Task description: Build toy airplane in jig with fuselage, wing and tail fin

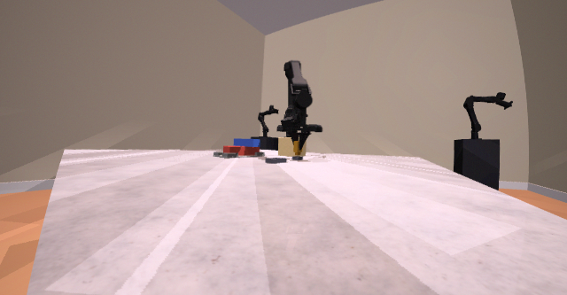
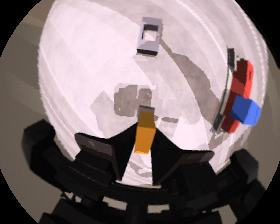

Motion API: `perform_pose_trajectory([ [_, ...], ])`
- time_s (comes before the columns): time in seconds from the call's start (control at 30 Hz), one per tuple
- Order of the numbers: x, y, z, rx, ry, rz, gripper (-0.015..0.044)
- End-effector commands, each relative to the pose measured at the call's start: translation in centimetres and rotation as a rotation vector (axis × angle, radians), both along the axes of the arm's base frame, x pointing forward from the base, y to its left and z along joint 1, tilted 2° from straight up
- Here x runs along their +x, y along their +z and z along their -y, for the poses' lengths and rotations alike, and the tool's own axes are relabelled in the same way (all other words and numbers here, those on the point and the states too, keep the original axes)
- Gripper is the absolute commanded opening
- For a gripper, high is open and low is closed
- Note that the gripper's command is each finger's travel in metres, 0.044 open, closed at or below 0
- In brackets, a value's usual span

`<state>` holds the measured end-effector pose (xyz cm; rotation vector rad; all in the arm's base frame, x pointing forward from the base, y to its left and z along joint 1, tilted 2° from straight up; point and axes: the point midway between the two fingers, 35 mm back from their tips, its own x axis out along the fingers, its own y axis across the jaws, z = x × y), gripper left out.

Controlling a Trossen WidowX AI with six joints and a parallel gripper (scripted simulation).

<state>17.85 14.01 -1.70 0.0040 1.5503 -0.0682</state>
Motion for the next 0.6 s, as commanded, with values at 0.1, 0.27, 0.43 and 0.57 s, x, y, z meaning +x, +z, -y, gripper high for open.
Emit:
perform_pose_trajectory([
  [0.1,0.5,2.3,-0.5,0.011,0.002,0.018,0.0000],
  [0.27,0.6,3.8,-0.6,0.013,0.000,0.018,0.0000],
  [0.43,0.5,5.3,-0.6,0.015,-0.002,0.019,0.0000],
  [0.57,0.5,6.5,-0.6,0.016,-0.004,0.019,0.0000],
])
